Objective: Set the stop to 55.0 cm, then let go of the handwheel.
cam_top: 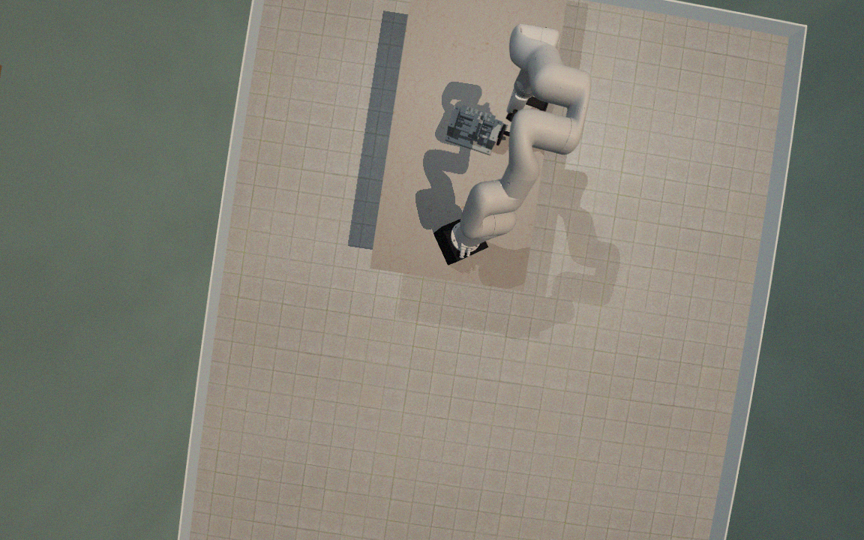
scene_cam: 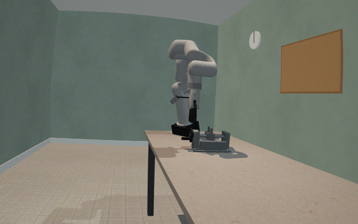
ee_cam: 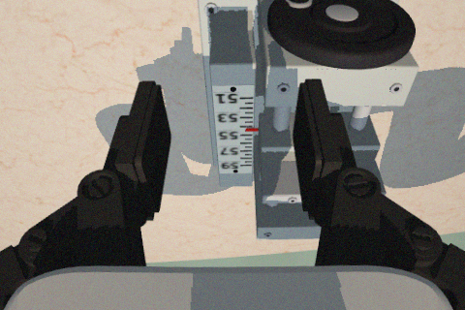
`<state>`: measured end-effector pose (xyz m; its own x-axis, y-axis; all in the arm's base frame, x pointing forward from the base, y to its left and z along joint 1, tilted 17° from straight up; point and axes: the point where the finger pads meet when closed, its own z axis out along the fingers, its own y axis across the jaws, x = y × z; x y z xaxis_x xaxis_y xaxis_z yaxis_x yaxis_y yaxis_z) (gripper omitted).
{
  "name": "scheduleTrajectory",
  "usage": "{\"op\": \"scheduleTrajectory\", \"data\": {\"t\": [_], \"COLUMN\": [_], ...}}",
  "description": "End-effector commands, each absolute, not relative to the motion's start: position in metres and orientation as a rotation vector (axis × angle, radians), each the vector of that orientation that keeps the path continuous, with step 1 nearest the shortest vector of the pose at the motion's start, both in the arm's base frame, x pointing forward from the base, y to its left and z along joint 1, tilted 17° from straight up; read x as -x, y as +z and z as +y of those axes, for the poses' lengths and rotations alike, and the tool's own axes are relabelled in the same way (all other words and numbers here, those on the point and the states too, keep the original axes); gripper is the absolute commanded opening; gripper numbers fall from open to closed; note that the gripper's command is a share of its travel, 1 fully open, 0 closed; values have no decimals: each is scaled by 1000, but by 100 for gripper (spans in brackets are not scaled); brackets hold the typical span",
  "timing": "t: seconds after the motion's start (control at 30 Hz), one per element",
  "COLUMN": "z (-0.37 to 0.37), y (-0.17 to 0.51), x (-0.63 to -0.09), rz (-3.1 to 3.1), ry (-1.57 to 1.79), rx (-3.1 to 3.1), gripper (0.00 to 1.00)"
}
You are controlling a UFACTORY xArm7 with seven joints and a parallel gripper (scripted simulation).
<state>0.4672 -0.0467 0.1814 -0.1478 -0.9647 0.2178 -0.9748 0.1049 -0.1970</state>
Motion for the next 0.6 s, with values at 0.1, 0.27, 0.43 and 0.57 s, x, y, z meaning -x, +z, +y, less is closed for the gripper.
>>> {"op": "scheduleTrajectory", "data": {"t": [0.1, 0.27, 0.43, 0.57], "z": [-66, -76, -76, -77], "y": [183, 183, 183, 180], "x": [-439, -424, -424, -425], "rz": [-2311, -2311, -2311, -2311], "ry": [462, 462, 462, 462], "rx": [-2030, -2030, -2030, -2030], "gripper": [57, 57, 57, 57]}}
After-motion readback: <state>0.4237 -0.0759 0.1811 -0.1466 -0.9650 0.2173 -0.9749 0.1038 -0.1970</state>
